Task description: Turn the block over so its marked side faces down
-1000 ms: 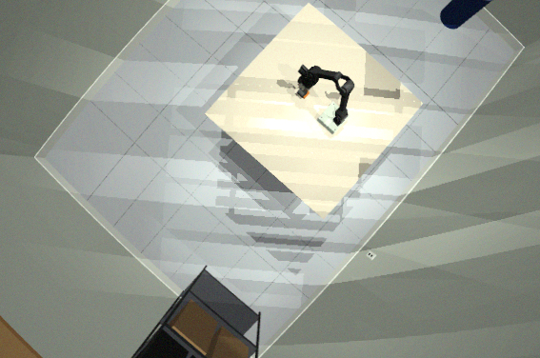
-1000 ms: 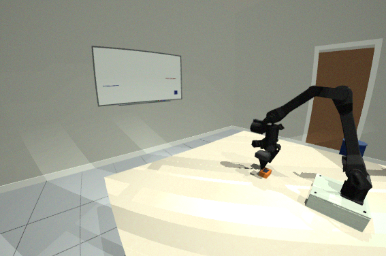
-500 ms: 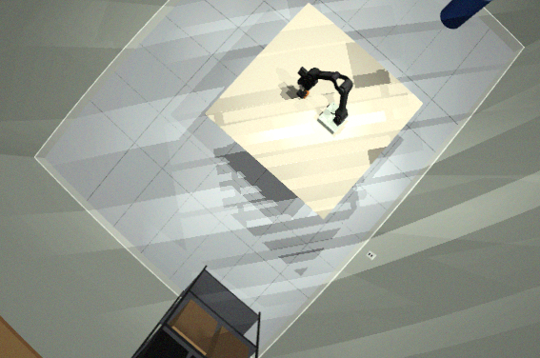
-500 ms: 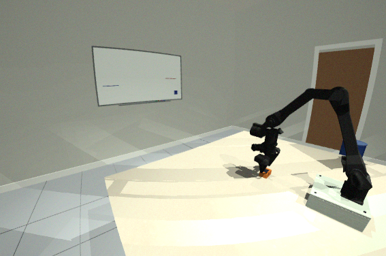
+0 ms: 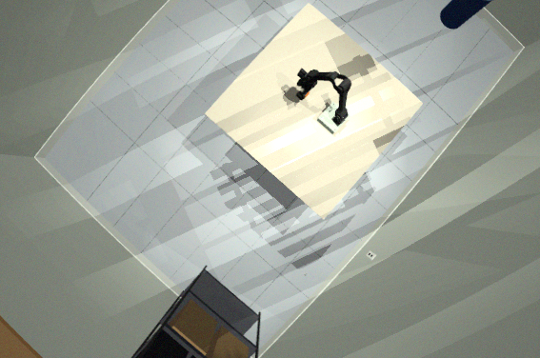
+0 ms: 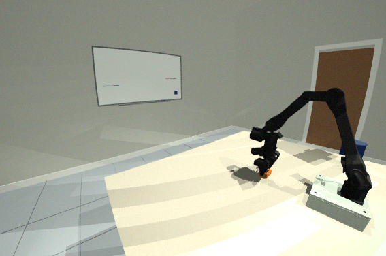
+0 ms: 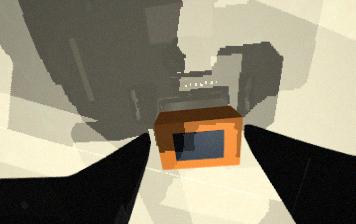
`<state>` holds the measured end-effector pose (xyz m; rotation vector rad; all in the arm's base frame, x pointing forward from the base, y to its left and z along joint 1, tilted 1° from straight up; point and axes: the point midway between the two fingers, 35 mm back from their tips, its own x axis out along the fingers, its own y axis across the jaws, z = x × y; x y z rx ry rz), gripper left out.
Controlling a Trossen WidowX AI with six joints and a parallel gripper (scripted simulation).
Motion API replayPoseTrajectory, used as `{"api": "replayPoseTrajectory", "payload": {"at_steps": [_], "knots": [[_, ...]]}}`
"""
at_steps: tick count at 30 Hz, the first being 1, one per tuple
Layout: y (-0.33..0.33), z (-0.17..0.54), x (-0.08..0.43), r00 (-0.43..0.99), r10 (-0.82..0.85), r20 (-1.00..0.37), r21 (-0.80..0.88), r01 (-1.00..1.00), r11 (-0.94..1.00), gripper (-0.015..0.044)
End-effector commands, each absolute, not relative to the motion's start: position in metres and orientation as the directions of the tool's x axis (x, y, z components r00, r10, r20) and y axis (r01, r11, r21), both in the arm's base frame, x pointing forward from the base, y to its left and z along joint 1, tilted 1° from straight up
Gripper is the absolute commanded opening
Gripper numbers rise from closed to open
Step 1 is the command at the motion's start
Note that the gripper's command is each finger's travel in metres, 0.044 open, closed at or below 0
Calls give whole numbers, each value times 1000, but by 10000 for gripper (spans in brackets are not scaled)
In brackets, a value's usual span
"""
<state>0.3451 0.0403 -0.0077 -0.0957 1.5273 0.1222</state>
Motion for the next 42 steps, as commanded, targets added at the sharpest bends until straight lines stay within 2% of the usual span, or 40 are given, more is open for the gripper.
{"api": "replayPoseTrajectory", "payload": {"at_steps": [1, 22, 27, 28, 35, 42], "knots": [[40, -11, 344, 33, 15, -999, 10, -143, 990, 282], [40, -11, 344, 33, 15, -999, 10, -143, 990, 142], [39, 14, 343, 33, 15, -999, 10, -143, 990, 11], [39, 18, 343, 33, 15, -999, 10, -143, 990, 0], [39, 19, 343, 36, 15, -999, 10, -143, 990, 0], [39, 13, 345, 138, 31, -990, 11, -142, 990, 0]]}}
